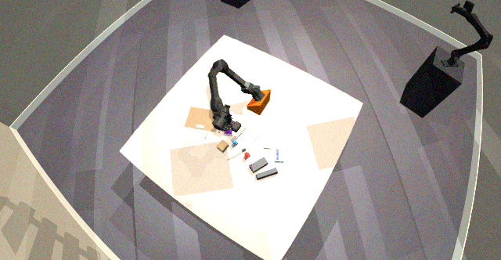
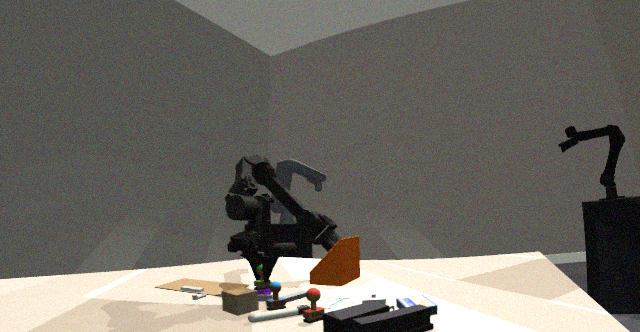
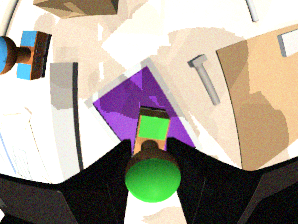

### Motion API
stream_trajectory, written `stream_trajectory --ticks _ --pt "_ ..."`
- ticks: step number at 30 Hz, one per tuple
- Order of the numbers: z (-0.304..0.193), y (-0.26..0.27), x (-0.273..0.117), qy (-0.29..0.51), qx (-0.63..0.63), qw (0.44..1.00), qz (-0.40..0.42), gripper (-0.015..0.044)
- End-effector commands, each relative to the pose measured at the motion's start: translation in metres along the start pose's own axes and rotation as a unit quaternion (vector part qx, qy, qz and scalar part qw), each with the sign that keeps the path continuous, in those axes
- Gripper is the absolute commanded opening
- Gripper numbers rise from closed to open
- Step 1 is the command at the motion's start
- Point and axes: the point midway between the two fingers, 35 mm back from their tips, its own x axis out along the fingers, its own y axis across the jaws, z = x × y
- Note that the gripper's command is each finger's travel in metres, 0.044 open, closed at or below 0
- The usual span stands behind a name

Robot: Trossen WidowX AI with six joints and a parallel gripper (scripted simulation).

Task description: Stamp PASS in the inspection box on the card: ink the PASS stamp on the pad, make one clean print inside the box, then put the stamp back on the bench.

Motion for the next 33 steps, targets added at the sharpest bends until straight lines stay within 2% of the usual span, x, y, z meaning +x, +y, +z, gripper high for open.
stream_trajectory --ticks 1,28,33 --pt "0.001 0.0 -0.006 -0.002 0.002 1.0 0.001 0.0" --pt "0.001 0.001 -0.048 -0.001 0.002 1.0 0.001 0.0" --pt "0.0 0.025 -0.049 -0.003 0.005 1.0 0.007 0.0"
